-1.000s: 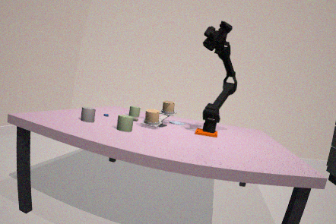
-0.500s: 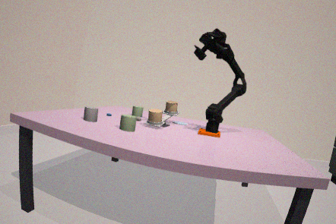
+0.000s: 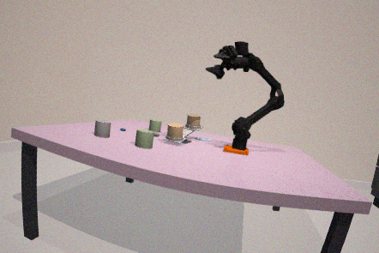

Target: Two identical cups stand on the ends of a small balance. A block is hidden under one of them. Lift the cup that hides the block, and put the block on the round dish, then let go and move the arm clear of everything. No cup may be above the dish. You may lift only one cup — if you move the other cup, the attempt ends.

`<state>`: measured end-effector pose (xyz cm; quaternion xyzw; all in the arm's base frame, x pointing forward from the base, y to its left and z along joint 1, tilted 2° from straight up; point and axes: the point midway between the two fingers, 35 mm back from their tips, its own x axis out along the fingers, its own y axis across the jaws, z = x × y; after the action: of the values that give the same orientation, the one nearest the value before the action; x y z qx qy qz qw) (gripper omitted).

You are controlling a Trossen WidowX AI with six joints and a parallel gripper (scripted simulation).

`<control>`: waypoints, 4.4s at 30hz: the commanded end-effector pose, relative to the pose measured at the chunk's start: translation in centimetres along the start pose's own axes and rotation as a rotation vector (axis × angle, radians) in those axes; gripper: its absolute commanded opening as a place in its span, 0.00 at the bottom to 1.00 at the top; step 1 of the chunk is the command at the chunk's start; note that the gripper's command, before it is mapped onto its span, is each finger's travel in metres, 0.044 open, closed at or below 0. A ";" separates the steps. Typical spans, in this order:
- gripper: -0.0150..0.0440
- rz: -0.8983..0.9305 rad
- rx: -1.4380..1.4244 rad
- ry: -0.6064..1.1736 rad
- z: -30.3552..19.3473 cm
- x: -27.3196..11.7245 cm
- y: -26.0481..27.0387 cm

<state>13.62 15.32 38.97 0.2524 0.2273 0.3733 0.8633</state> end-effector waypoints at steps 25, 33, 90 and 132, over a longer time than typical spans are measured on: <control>1.00 -0.835 -0.196 0.261 -5.6 -5.0 -18.0; 1.00 -0.838 -0.200 0.269 -5.6 -5.0 -18.1; 1.00 0.080 -1.183 1.410 -10.4 15.0 -20.7; 1.00 0.080 -1.182 1.409 -15.4 16.7 -24.5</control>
<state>28.18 17.59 9.79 -0.5104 0.4608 0.5238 0.5027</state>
